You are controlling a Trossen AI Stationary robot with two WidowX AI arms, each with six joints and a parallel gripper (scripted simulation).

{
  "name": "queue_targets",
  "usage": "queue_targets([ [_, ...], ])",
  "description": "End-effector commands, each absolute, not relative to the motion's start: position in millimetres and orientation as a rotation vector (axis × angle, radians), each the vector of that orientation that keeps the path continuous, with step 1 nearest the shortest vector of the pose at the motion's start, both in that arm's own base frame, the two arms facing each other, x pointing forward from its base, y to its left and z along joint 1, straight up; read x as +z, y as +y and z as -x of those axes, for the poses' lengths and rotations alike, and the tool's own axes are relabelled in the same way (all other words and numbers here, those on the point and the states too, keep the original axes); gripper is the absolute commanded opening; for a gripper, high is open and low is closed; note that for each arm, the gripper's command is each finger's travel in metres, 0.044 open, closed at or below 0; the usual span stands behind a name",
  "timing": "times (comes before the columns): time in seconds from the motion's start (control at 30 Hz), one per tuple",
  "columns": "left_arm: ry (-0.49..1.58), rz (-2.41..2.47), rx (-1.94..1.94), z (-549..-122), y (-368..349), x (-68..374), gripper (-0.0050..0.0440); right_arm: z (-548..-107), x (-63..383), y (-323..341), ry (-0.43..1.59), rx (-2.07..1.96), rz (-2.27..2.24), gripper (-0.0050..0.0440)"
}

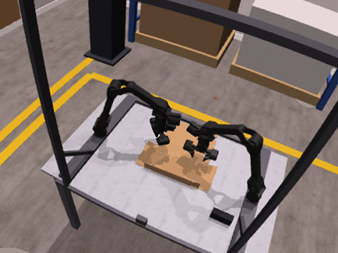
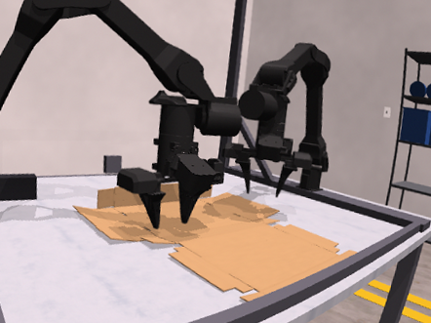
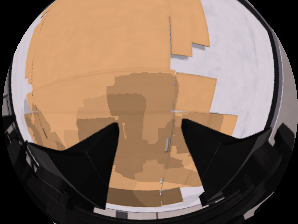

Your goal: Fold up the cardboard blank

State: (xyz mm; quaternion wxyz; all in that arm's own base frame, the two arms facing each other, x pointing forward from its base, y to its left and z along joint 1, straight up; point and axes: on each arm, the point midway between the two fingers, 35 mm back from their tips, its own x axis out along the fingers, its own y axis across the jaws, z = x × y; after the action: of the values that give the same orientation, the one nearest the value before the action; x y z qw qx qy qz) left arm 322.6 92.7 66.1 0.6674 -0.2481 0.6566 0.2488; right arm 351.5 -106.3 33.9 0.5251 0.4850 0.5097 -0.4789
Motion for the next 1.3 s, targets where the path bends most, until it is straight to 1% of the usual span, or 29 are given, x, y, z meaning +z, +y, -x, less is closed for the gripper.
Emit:
queue_targets([
  [0.0, 1.489, 0.485, 0.485, -328, 99, 70, 0.0290, -353, 48, -113, 1.275, -0.984, -1.016, 0.0287],
  [0.17, 1.509, 0.386, 0.389, -332, 105, 69, 0.0290, -349, 52, -118, 1.366, -0.799, -0.817, 0.0287],
  [0.23, 1.509, 0.386, 0.389, -332, 105, 69, 0.0290, -349, 52, -118, 1.366, -0.799, -0.817, 0.0287],
  [0.5, 1.535, 0.204, 0.212, -337, 116, 67, 0.0290, -341, 58, -126, 1.483, -0.452, -0.451, 0.0287],
  [0.9, 1.546, 0.010, 0.023, -342, 128, 66, 0.0290, -333, 65, -135, 1.542, -0.037, -0.023, 0.0287],
  [1.27, 1.545, -0.005, 0.006, -345, 128, 63, 0.0290, -332, 63, -136, 1.543, -0.002, 0.008, 0.0287],
])
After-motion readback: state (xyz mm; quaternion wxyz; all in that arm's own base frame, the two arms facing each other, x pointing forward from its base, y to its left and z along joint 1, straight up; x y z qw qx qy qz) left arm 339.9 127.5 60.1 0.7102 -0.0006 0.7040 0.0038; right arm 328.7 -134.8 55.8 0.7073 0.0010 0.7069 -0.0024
